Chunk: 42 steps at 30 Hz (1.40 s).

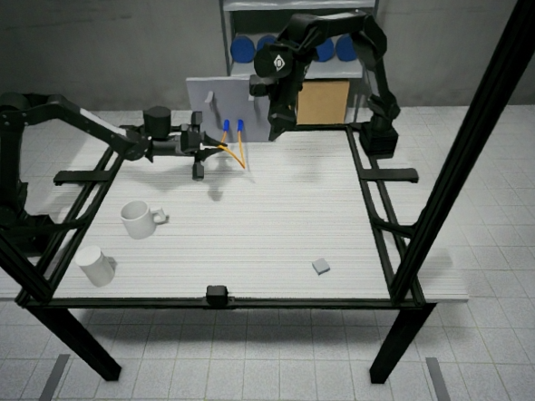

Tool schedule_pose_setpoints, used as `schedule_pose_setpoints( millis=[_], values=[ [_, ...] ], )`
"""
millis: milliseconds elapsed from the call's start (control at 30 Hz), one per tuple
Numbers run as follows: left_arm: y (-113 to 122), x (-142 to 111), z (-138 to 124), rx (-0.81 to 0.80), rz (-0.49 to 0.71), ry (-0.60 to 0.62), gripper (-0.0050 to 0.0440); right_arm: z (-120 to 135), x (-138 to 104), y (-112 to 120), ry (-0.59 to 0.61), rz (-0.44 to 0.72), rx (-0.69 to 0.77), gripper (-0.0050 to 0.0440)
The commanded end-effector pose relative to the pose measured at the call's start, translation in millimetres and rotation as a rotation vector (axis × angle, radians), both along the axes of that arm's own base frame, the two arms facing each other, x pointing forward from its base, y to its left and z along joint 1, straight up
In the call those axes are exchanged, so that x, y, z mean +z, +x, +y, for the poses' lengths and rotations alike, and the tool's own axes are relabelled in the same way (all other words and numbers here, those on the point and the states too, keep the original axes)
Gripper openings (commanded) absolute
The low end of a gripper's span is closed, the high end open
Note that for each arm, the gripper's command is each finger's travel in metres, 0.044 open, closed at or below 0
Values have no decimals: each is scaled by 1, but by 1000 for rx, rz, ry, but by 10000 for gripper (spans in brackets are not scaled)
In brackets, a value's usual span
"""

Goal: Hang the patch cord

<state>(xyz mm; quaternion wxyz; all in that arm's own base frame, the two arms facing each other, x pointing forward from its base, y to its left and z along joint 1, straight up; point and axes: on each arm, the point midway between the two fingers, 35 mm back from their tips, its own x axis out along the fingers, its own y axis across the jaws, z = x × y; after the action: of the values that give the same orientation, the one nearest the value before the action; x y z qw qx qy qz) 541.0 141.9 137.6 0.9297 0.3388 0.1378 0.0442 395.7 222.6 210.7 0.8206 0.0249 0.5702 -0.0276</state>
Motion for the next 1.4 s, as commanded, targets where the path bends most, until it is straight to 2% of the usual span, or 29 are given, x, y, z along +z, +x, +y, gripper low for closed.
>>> schedule_pose_setpoints(
  millis=[0, 67, 133, 1367],
  values=[
    [1, 15, 0, 2, -29, 6, 25, 4, 16, -45, 26, 29, 15, 440],
    [1, 15, 0, 2, -29, 6, 25, 3, 15, -64, 22, 62, 17, 440],
    [1, 15, 0, 2, -29, 6, 25, 3, 14, -70, 20, 73, 18, 440],
    [2, 15, 1, 2, -28, 5, 25, 4, 12, -66, 15, 71, 18, 440]
  ],
)
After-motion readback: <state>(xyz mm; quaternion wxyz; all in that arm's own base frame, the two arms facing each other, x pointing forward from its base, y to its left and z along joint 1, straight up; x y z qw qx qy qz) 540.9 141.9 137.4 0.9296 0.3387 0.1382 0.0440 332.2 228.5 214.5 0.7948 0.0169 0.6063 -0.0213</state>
